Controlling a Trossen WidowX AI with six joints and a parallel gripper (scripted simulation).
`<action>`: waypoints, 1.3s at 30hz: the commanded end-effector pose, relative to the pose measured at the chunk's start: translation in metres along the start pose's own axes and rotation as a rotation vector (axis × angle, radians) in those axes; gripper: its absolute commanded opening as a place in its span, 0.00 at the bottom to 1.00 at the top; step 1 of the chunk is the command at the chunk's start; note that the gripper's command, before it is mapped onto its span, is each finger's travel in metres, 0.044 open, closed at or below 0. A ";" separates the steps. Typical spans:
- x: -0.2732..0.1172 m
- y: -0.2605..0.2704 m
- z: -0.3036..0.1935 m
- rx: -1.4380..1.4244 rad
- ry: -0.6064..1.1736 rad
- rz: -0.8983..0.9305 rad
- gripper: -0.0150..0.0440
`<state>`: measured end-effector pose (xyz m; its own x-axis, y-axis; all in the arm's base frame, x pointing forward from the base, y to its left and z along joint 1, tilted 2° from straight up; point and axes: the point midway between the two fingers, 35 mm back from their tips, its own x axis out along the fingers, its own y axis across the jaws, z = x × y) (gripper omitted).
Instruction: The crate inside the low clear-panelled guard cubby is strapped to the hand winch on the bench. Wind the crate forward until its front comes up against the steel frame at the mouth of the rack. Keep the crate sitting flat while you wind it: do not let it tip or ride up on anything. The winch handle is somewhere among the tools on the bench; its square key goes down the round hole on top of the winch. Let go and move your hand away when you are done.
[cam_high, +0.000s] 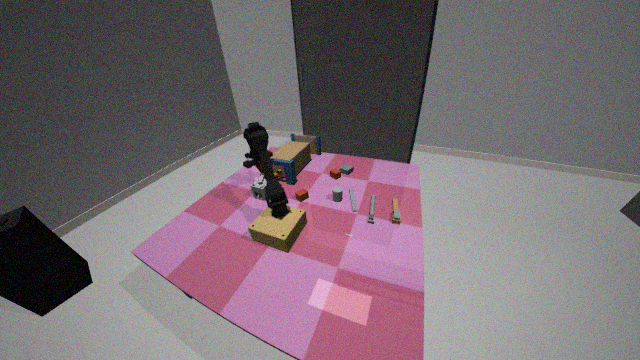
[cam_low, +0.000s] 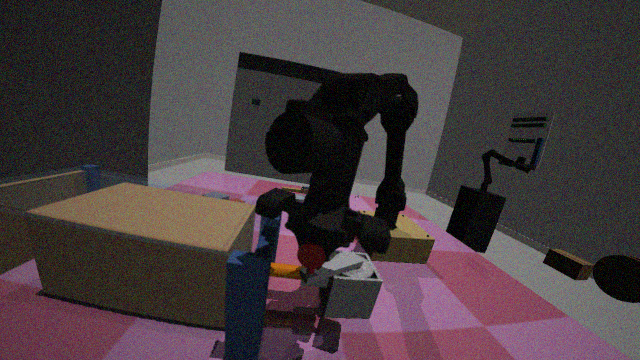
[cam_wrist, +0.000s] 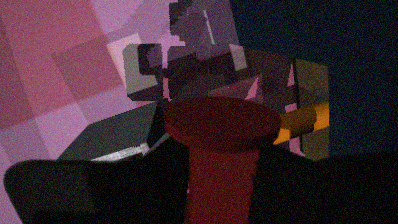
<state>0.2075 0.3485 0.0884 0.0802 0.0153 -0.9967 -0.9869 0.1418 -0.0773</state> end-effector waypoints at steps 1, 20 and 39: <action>-0.001 0.028 0.013 -0.046 -0.027 0.044 0.25; -0.001 0.028 0.013 -0.046 -0.027 0.044 0.25; -0.002 0.044 0.019 -0.046 -0.027 0.045 0.25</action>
<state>0.1876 0.3649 0.0887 0.0796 0.0377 -0.9961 -0.9896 0.1232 -0.0744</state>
